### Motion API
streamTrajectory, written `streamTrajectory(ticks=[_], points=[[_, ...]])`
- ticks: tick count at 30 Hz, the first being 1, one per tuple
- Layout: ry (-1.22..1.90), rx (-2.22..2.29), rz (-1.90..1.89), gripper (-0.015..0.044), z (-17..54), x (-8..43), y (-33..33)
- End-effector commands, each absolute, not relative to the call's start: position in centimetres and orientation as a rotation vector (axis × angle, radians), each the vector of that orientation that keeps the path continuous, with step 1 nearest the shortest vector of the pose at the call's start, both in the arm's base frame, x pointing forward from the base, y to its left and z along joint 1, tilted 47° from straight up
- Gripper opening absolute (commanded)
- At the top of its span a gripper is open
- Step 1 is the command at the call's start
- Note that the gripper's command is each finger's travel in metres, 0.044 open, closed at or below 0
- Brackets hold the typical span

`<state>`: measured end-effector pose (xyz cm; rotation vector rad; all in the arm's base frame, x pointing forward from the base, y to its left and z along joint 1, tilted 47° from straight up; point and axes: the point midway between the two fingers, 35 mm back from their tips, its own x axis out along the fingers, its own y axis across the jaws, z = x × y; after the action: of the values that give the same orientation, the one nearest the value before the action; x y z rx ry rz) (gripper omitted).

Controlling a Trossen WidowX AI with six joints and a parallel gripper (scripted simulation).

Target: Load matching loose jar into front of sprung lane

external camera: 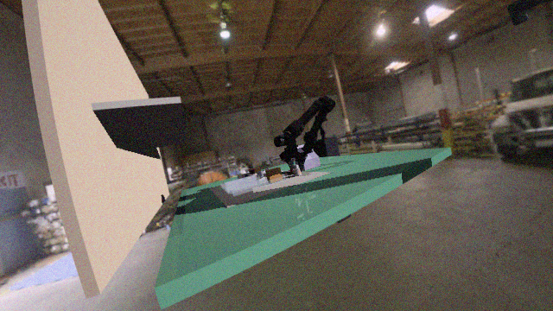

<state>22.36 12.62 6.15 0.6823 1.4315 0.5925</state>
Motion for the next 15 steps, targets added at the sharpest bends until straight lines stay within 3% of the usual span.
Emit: streamTrajectory(ticks=[1, 10, 15], points=[[1.44, 0.687, 0.585, 0.0414, 5.7, 22.3, 12.88], [1.44, 0.687, 0.585, 0.0177, 5.7, 22.3, 12.88], [1.44, 0.687, 0.585, 0.0144, 5.7, 22.3, 12.88]])
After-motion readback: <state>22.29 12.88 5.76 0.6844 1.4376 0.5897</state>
